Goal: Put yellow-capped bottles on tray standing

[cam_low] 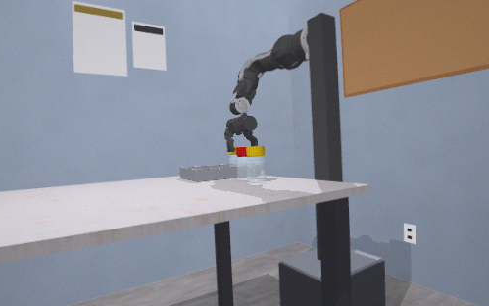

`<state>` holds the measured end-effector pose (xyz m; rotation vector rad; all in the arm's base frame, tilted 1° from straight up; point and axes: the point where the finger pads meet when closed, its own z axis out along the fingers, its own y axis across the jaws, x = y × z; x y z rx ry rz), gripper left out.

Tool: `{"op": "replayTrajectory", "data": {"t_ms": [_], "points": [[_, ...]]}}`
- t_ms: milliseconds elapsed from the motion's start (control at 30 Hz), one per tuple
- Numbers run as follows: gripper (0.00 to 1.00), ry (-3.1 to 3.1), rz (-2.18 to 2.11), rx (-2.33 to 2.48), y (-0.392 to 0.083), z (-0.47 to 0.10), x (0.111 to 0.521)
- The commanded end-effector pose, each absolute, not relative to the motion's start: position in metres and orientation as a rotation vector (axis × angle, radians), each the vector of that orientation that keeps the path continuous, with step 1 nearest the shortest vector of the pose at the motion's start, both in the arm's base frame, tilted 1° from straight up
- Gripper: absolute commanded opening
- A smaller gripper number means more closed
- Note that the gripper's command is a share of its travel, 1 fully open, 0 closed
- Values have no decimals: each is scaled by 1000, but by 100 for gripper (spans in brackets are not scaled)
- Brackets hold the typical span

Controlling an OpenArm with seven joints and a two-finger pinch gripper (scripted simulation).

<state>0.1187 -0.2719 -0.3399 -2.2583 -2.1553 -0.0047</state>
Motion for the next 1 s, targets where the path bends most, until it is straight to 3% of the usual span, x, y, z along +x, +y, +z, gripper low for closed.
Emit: {"op": "replayTrajectory", "data": {"t_ms": [0,967], "points": [[52,-2157,-7,-2260,-272,-339,119],[52,-2158,-9,-2261,-272,-324,119]]}}
